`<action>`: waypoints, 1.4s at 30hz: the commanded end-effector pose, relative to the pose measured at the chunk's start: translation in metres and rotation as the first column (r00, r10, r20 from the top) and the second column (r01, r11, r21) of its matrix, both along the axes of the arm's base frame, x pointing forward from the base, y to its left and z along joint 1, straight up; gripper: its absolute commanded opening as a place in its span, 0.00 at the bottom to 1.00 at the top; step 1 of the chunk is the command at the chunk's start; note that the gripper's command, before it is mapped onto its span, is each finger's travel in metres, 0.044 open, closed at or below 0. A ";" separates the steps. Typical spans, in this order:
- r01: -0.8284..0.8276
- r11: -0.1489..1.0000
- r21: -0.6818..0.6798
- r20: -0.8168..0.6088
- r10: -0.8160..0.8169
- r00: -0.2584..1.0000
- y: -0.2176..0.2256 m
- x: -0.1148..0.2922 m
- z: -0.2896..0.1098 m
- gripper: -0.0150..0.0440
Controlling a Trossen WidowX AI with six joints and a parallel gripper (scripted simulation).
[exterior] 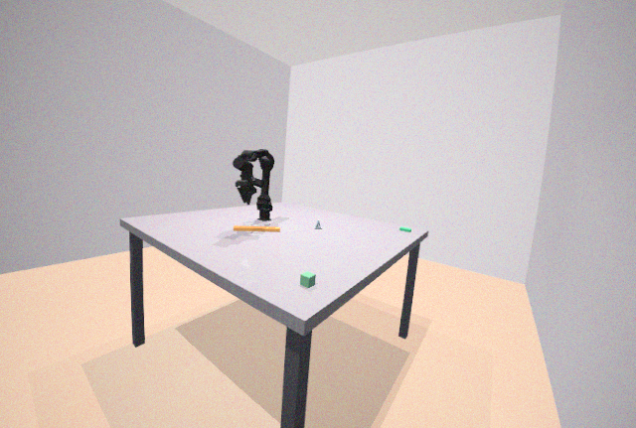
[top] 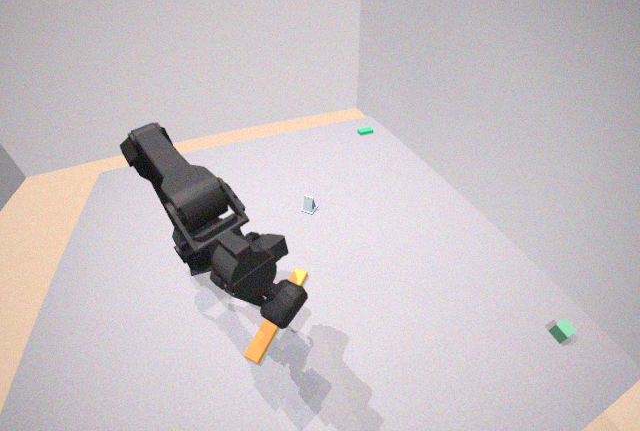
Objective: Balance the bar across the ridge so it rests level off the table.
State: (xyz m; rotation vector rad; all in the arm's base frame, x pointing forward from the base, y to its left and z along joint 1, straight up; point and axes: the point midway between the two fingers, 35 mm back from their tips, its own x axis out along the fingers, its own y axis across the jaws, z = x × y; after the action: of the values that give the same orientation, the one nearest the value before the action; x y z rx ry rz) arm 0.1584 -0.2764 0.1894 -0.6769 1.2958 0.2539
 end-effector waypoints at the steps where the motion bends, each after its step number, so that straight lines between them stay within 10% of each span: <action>1: -0.063 0.996 0.058 -0.099 0.068 0.993 0.015 0.000 -0.028 0.79; 42: -0.176 0.970 0.168 -0.268 0.217 0.939 0.045 -0.005 -0.135 0.79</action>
State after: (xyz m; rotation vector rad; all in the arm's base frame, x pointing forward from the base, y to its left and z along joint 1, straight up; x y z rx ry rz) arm 0.1549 -0.2324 0.0615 -0.6671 1.4637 0.6114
